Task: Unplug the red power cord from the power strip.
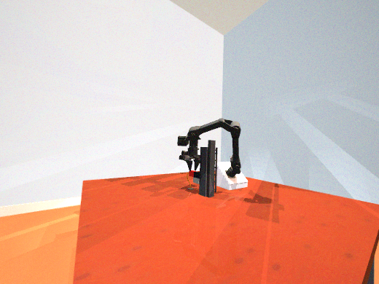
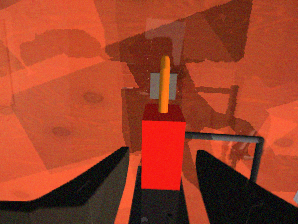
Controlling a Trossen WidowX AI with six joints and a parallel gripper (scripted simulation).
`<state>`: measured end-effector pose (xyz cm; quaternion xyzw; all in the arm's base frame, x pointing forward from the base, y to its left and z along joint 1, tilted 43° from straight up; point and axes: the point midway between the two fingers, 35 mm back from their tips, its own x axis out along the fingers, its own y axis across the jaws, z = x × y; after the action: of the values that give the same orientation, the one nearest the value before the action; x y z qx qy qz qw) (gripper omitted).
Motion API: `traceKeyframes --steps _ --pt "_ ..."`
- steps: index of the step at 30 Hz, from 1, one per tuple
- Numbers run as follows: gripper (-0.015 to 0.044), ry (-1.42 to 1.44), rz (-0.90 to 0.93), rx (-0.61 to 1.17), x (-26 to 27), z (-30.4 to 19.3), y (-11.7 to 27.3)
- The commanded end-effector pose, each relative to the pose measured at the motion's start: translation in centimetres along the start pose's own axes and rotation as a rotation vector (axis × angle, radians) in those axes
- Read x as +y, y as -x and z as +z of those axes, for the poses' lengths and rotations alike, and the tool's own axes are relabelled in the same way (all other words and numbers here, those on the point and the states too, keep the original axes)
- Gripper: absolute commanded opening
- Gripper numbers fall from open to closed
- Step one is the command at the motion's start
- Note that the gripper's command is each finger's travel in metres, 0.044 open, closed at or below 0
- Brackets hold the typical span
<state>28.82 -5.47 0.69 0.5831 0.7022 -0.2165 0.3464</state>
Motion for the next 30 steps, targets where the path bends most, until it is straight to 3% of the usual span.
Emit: traceKeyframes --steps 1,7,12,30 --pt "0.0289 -0.004 0.001 0.004 -0.1 -0.1 -0.1" --pt "0.0440 -0.004 0.001 0.001 0.1 1.9 0.3" --pt "0.0440 -0.003 0.001 -0.001 -0.1 5.9 1.1" --pt "0.0440 -0.003 0.001 -0.001 -0.1 5.9 1.1"
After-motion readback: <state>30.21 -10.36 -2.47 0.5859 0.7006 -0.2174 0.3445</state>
